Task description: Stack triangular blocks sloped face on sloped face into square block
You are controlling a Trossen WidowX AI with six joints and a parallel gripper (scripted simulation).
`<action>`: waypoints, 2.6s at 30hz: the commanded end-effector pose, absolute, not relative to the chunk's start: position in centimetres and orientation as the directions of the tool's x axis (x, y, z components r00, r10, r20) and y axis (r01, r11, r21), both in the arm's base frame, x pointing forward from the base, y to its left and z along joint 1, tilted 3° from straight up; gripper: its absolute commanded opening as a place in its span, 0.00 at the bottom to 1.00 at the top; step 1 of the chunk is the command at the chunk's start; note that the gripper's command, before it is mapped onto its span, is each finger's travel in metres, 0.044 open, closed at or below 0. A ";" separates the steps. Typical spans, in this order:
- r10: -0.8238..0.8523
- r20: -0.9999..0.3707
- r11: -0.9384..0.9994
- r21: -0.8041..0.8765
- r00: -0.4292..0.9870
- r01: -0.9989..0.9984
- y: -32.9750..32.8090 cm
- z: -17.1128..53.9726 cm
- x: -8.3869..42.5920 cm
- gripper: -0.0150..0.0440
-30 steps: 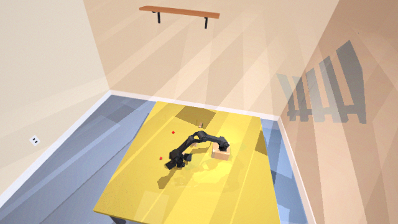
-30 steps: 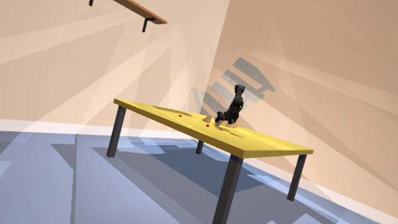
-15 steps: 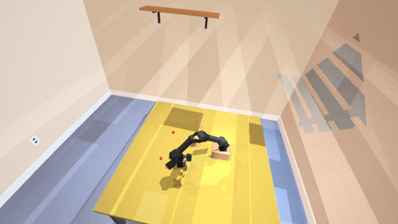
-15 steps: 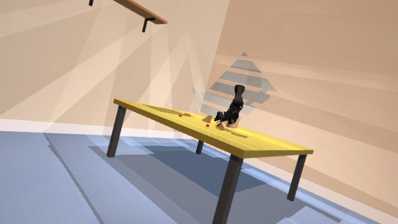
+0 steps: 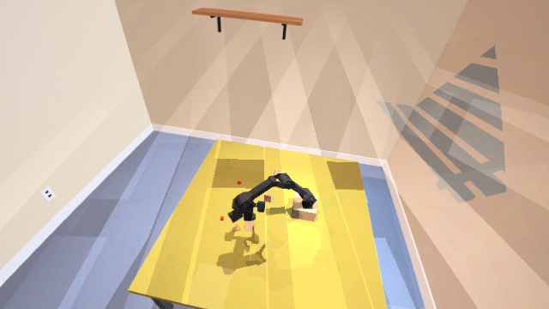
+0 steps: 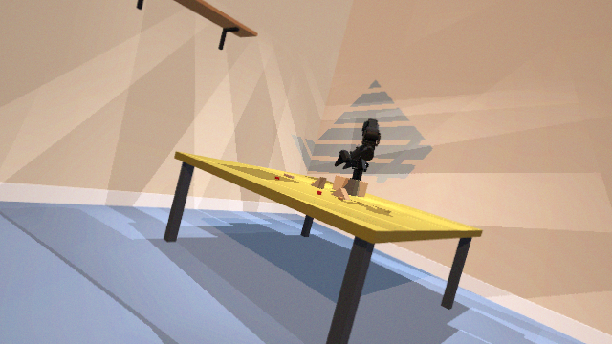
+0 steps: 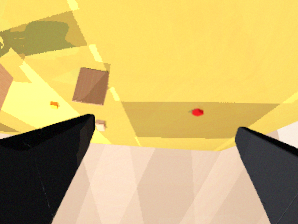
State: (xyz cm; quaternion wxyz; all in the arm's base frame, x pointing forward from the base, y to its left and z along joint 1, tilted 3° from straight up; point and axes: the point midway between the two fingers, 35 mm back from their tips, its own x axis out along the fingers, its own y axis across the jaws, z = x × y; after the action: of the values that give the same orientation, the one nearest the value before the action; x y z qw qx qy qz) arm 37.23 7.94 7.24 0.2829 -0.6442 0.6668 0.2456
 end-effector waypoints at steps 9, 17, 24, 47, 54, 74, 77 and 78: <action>-0.577 -0.816 0.091 -0.042 -0.018 -0.995 17.9 2.3 37.6 1.00; -0.577 -0.816 0.090 -0.042 -0.018 -0.995 17.9 2.2 37.6 1.00; -0.586 -0.810 0.086 -0.030 -0.026 -0.996 15.5 -1.3 38.0 1.00; -0.598 -0.800 0.090 -0.005 -0.050 -0.996 12.0 -5.8 37.4 0.63; -0.598 -0.800 0.090 -0.005 -0.050 -0.996 12.0 -5.8 37.4 0.52; -0.598 -0.800 0.088 -0.005 -0.049 -0.996 12.4 2.0 37.5 0.25; -0.598 -0.800 0.088 -0.005 -0.049 -0.996 12.4 3.5 37.4 0.25; -0.598 -0.800 0.088 -0.005 -0.049 -0.996 12.4 3.9 37.3 0.25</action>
State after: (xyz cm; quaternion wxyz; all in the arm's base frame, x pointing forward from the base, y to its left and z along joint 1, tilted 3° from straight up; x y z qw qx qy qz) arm 37.36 12.29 2.26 0.3253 -0.6056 0.6607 0.3015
